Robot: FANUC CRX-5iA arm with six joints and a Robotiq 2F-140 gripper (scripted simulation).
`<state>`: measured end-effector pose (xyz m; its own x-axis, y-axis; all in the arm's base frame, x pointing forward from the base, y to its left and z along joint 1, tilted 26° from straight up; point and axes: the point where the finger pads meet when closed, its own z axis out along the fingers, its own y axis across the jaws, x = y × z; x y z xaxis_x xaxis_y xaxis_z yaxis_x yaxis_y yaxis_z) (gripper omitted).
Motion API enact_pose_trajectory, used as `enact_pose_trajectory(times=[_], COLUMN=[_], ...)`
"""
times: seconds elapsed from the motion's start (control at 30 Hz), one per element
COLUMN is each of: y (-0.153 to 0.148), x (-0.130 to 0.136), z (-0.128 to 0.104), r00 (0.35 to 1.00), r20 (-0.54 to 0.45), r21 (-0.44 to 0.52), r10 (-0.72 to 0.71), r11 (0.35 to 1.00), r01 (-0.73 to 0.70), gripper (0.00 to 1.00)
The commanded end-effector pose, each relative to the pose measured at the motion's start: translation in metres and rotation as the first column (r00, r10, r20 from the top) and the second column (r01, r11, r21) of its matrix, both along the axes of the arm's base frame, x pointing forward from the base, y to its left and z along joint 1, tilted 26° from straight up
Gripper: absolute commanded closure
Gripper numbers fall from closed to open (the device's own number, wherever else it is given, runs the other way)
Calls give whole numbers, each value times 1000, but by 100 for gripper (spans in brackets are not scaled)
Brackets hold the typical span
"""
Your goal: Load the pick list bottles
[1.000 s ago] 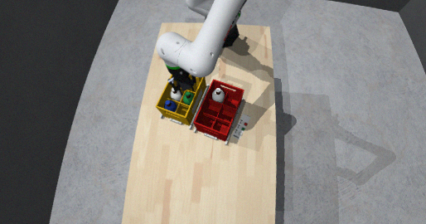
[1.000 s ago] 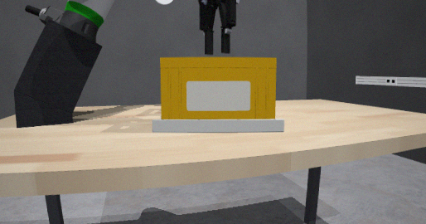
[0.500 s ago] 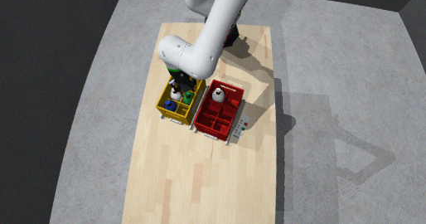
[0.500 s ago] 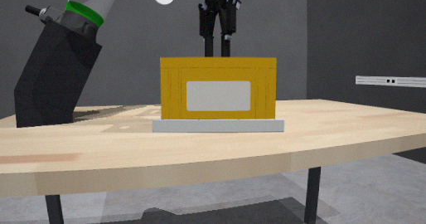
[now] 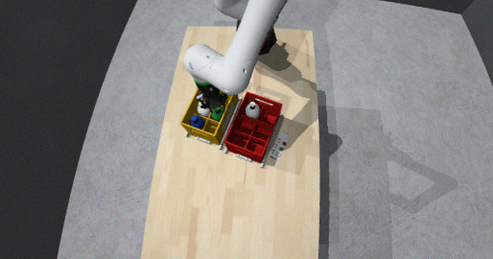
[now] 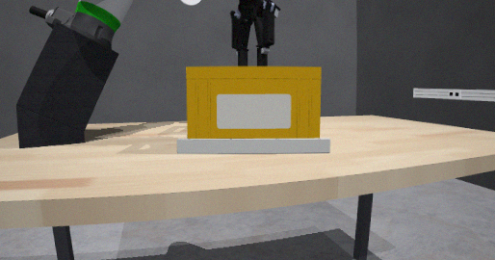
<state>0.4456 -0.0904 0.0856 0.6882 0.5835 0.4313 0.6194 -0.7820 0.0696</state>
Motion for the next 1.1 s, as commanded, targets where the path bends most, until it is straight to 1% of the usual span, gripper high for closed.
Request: enact_pose_trajectory(times=[0.0,0.47,0.9,0.93,1.07], y=[0,4,4,4,4], x=[2,8,8,7,7], z=[-3,-17,-18,-16,-16], r00=[1000,1000,1000,1000,1000], r20=[1,1,1,1,1], r21=[-1,-1,-1,-1,-1], r10=[0,0,0,0,0], r11=[1000,1000,1000,1000,1000], r01=[0,0,0,0,0], gripper=[56,56,56,90,90])
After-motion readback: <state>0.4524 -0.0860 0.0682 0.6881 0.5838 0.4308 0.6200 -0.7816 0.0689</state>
